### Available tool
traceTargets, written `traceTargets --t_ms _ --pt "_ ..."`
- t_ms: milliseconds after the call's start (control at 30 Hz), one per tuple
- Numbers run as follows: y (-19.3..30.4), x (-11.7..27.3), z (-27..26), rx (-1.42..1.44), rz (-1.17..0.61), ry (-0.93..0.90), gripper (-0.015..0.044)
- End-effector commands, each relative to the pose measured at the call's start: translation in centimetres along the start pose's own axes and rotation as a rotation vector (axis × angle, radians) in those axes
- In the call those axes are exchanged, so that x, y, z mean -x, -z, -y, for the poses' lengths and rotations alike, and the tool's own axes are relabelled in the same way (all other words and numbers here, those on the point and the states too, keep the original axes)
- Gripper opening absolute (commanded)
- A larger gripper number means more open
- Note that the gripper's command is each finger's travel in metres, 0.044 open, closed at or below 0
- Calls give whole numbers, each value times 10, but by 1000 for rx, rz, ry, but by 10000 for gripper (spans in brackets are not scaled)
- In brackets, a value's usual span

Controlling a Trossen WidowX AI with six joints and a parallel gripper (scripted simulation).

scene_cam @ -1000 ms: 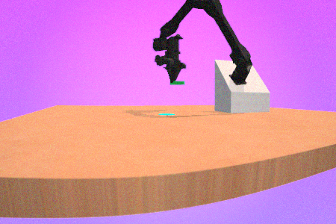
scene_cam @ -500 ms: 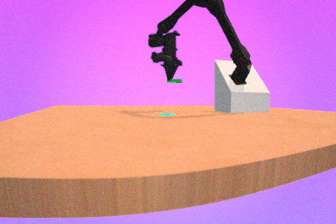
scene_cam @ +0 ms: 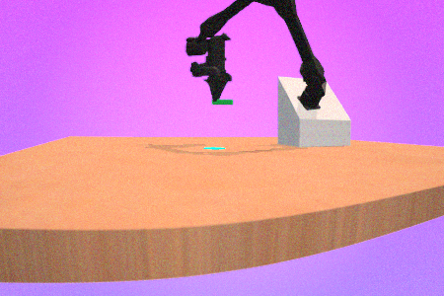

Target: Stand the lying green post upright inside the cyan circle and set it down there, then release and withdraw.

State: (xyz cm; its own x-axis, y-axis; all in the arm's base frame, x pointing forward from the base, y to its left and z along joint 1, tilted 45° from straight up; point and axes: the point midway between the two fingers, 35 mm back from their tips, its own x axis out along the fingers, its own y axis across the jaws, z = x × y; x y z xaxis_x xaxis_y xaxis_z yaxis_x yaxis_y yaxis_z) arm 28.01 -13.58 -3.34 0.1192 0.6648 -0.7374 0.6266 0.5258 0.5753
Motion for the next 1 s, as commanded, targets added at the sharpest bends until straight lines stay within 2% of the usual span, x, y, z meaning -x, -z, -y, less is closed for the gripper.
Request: traceTargets --t_ms 0,967 --pt "1 2 -11 15 3 -4 23" --pt "20 9 -88 146 1 -17 23"
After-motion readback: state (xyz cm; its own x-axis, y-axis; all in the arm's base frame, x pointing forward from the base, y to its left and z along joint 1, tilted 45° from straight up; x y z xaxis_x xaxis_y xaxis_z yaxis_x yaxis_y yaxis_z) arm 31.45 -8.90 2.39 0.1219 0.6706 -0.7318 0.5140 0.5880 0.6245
